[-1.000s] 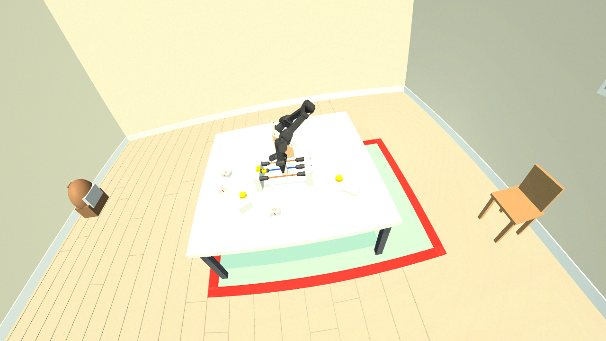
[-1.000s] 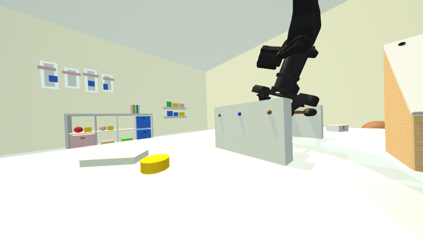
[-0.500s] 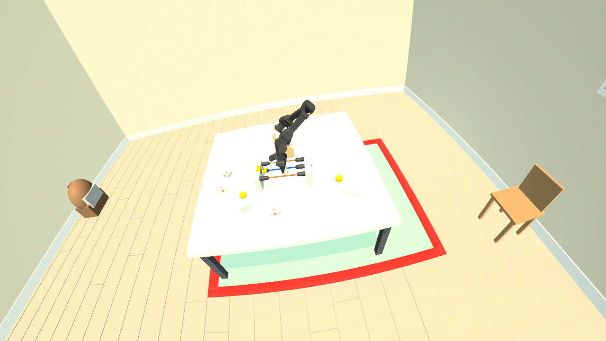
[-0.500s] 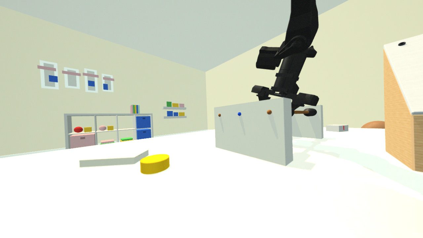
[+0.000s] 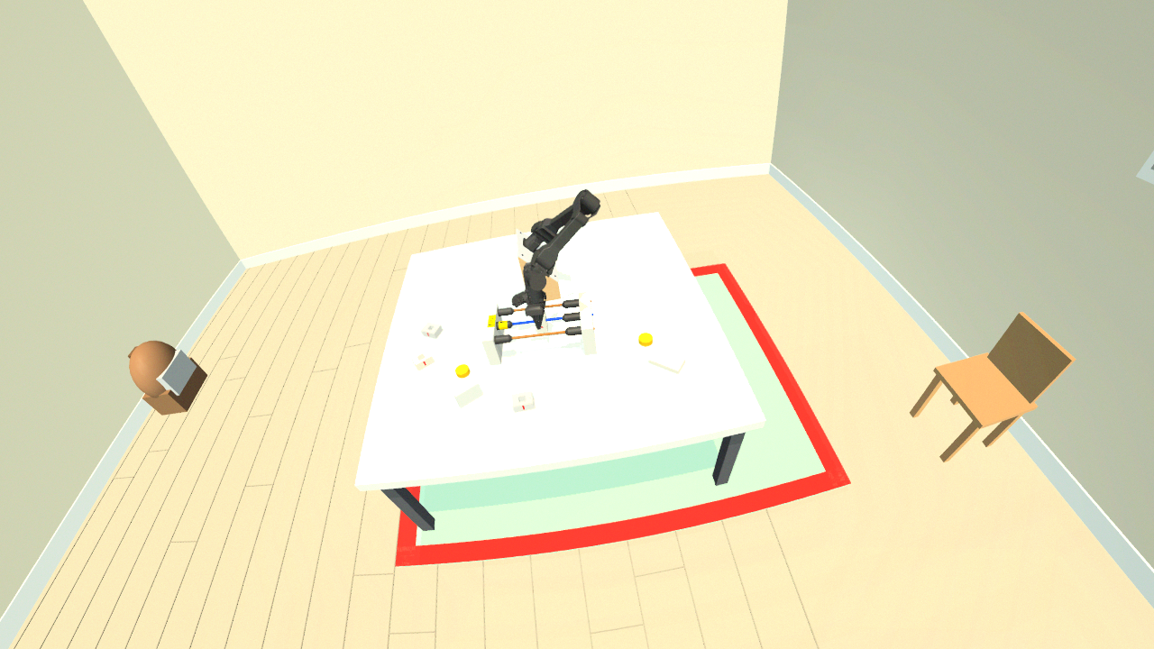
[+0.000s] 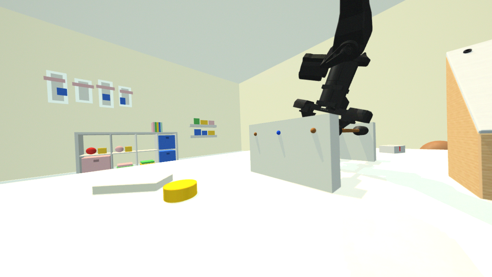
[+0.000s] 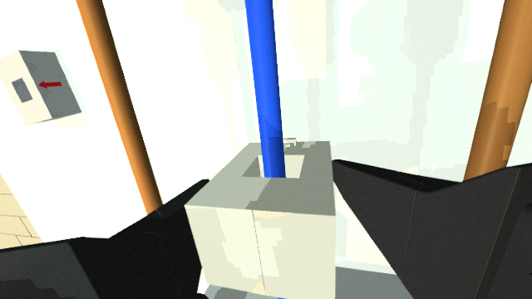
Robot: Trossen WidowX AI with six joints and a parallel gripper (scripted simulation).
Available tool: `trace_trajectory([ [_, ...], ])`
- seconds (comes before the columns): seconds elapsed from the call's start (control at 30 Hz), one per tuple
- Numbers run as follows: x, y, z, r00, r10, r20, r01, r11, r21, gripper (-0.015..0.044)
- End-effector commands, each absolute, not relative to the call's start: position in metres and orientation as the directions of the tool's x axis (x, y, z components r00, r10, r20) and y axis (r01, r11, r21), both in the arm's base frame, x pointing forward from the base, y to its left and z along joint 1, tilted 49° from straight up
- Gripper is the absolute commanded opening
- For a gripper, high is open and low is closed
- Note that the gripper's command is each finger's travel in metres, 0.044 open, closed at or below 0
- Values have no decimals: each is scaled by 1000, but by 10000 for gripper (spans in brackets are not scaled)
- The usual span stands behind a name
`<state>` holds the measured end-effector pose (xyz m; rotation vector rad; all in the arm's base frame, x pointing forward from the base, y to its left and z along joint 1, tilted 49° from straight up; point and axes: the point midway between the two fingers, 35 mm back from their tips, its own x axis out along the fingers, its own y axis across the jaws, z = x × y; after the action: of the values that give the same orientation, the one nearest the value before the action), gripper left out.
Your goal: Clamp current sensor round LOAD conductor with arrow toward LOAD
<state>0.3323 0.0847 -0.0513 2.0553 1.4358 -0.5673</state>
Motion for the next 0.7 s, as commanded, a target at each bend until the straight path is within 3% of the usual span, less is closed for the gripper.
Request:
trace_trajectory([
  [0.0, 329, 85, -51, 335, 704, -627, 942, -265, 206, 0],
  [0.4, 330, 90, -56, 335, 703, -627, 942, -266, 205, 0],
  [0.67, 333, 86, -51, 345, 702, -623, 939, -266, 219, 210],
])
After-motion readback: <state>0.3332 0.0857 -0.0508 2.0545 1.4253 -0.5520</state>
